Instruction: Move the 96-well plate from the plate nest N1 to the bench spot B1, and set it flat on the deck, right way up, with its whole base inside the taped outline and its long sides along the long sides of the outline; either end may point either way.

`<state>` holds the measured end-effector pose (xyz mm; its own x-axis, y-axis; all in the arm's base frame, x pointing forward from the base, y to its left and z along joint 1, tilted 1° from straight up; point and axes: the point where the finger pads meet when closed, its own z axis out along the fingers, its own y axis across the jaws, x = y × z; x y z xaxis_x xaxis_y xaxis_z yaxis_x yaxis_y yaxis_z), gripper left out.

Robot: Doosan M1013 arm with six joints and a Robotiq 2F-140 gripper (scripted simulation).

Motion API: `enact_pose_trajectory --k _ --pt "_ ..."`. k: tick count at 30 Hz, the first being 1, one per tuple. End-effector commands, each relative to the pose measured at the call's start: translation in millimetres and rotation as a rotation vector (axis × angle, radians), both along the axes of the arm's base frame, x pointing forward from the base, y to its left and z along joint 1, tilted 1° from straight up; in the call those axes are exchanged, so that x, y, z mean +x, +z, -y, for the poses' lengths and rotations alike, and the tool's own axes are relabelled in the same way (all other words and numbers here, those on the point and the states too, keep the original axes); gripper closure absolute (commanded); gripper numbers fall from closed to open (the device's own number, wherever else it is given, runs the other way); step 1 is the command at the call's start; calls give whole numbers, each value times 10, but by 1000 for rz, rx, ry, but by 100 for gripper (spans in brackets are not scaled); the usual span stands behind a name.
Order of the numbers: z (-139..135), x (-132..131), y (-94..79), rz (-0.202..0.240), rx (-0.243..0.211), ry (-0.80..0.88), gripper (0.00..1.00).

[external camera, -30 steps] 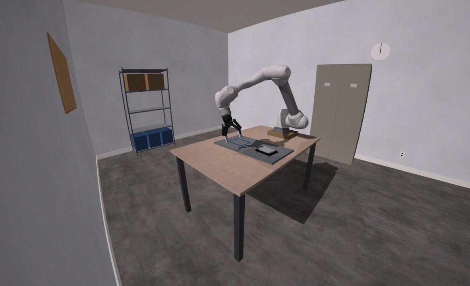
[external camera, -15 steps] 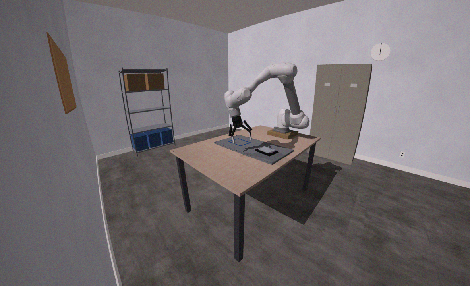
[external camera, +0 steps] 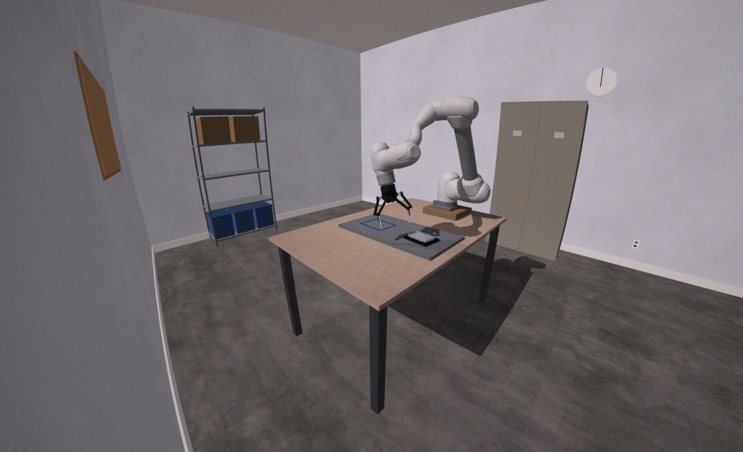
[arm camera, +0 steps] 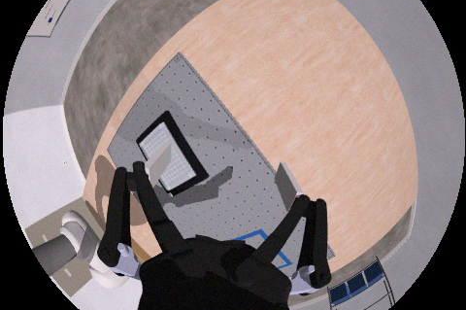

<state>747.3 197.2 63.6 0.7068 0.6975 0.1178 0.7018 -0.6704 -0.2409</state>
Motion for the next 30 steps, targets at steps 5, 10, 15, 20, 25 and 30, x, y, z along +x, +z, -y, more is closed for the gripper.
enact_pose_trajectory --k 5,10,15,20,25,30 --pt "-130 -246 -20 28 -33 111 0" --pt "-234 -473 -37 63 -76 268 0" --pt "-329 -703 -51 84 -102 371 0" --pt "-382 -844 -58 104 -126 466 0" --pt "-463 -1080 -69 133 -162 616 0" --pt "-537 -1319 -77 150 -183 713 0"
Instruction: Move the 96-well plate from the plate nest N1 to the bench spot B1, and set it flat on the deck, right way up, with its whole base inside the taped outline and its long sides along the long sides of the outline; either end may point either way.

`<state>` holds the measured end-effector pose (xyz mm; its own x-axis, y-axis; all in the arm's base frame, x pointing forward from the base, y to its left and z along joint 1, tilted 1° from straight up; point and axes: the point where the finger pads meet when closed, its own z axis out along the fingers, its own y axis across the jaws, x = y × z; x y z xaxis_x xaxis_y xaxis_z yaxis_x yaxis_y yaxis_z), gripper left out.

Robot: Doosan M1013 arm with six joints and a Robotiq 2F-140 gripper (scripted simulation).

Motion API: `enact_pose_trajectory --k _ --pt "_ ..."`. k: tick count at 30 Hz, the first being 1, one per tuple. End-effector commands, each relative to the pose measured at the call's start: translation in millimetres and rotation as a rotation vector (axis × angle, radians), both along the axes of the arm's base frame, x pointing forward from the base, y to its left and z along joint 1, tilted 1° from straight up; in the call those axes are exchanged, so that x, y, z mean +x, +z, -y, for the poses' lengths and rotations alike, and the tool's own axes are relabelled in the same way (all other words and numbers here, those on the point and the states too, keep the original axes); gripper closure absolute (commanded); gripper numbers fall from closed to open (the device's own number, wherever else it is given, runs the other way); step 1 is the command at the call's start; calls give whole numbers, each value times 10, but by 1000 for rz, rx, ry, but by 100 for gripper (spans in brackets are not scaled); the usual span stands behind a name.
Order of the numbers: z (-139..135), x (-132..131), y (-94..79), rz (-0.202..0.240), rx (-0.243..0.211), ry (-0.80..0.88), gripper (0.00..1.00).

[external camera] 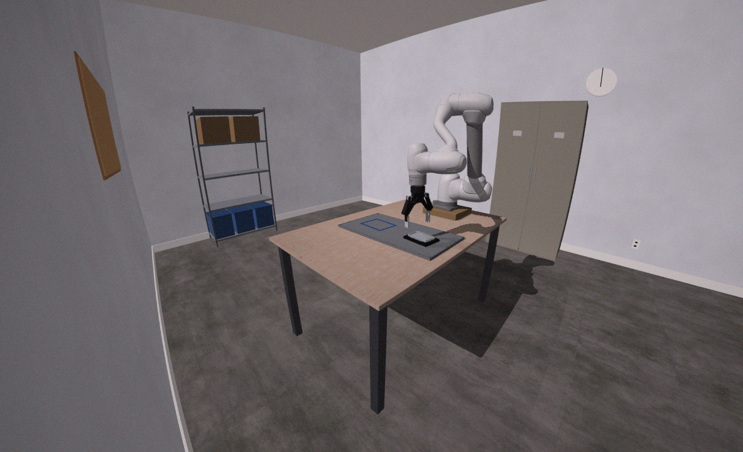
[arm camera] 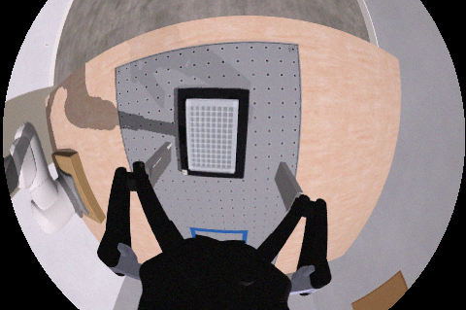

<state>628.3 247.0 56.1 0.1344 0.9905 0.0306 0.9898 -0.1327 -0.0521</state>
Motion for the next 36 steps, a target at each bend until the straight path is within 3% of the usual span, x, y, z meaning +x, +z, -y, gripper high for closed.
enact_pose_trajectory --k 1,4,16,36 --pt "-53 -177 -3 19 -24 104 0" --pt "-82 -281 -6 27 -34 151 0" --pt "-82 -281 -6 27 -34 151 0" --pt "-82 -288 -306 27 -34 151 0"
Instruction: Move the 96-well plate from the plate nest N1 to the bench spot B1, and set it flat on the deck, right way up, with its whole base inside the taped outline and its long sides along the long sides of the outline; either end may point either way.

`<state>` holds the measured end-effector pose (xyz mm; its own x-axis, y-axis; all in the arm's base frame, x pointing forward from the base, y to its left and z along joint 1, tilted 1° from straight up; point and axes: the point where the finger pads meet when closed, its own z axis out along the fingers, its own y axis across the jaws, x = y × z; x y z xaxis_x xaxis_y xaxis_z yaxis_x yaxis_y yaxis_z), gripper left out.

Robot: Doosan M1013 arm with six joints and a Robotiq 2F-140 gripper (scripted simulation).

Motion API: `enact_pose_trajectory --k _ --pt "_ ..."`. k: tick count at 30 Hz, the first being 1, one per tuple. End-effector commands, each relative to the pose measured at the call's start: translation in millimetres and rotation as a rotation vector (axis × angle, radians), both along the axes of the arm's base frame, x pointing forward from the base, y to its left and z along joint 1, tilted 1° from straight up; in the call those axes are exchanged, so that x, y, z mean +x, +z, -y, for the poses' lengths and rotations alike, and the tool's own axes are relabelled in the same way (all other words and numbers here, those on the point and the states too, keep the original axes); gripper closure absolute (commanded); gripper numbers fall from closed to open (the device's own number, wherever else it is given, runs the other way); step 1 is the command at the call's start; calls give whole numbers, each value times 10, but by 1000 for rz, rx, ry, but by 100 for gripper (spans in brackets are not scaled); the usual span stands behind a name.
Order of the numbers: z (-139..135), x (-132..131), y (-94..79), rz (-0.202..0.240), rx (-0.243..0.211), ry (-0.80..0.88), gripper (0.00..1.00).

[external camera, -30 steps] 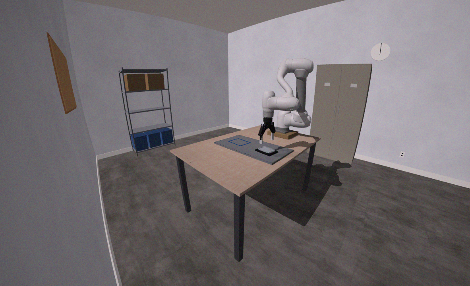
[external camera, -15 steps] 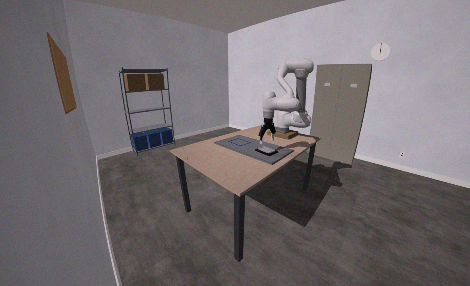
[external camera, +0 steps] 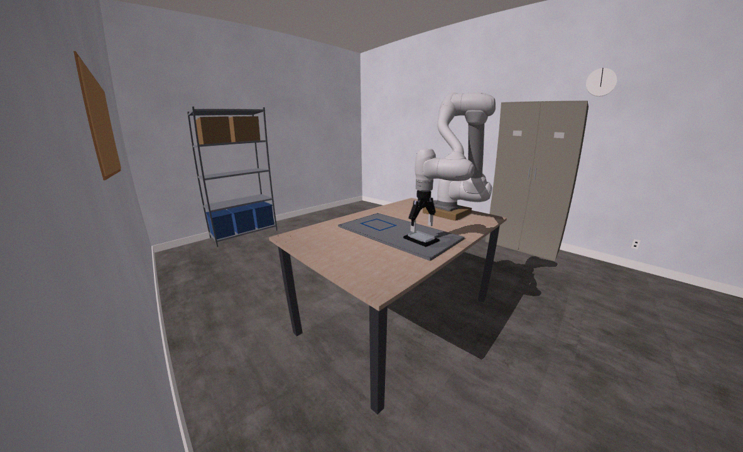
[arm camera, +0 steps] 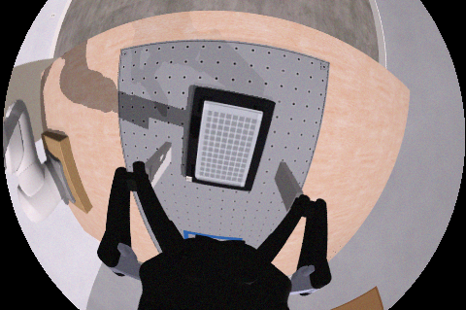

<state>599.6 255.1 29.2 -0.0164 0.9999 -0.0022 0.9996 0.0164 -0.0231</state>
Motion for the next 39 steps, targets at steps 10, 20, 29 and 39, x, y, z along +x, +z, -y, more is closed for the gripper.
enact_pose_trajectory --k 10,20,29,39 --pt "0 -4 -171 0 0 0 0" --pt "0 -7 -321 0 0 0 0" --pt "0 -8 -367 0 0 0 0" --pt "0 -8 -367 0 0 0 100"
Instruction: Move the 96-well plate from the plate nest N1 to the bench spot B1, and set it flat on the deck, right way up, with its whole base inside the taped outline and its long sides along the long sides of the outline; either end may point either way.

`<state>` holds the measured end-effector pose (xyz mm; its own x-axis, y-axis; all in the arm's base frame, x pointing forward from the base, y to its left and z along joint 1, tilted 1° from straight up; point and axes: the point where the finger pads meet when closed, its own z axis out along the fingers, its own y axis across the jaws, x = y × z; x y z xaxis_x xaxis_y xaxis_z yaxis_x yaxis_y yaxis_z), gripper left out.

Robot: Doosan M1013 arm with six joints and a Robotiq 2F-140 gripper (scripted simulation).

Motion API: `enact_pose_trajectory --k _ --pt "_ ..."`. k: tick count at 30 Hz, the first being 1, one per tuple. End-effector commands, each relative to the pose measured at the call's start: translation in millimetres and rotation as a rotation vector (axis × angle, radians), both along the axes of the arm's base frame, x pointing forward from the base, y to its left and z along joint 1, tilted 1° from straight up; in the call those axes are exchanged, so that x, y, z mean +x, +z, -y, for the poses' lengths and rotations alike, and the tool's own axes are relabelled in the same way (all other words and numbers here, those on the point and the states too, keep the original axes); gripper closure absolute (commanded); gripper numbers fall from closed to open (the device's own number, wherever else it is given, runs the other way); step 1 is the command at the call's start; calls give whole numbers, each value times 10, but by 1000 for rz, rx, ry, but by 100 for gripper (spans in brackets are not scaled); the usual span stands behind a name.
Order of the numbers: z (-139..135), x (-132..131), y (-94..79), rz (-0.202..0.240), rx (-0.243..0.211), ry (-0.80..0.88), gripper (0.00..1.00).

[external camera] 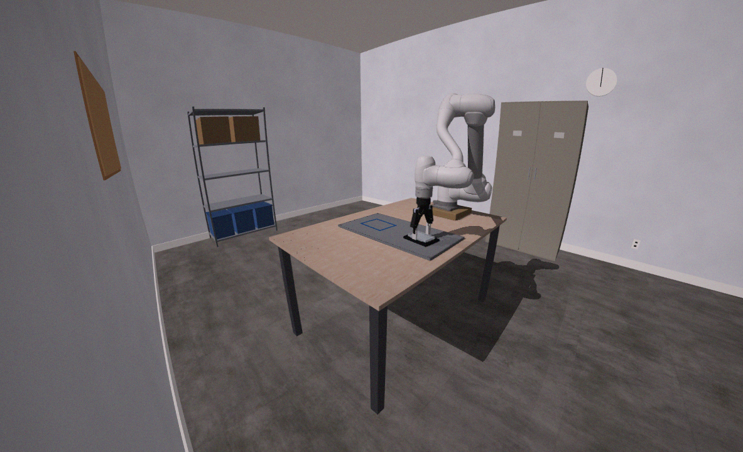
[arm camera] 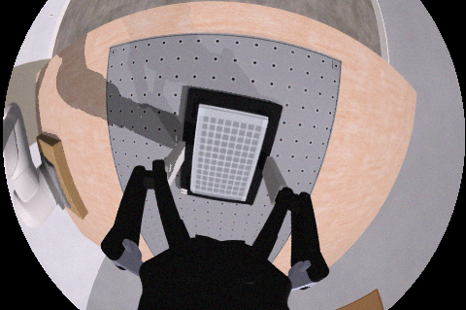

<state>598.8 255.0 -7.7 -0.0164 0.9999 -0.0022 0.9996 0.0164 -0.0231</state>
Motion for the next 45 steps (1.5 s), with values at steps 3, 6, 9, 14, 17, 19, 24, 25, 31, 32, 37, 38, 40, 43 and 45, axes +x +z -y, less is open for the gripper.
enact_pose_trajectory --k 3,6,9,14,17,19,24,25,31,32,37,38,40,43,45 --pt "0 0 1 0 0 0 100" --pt "0 0 1 0 0 0 100" --pt "0 0 1 0 0 0 100" --pt "0 0 1 0 0 0 100" --pt "0 0 1 0 0 0 100" --pt "0 0 1 0 0 0 100" --pt "0 0 1 0 0 0 100" --pt "0 0 1 0 0 0 100" --pt "0 0 18 0 0 0 100" --pt "0 0 18 0 0 0 100" --pt "-1 2 85 0 0 0 100" --pt "-1 2 101 0 0 0 100" --pt "-1 3 135 0 0 0 100" --pt "-1 4 185 0 0 0 100" --pt "-1 5 218 0 0 0 100"
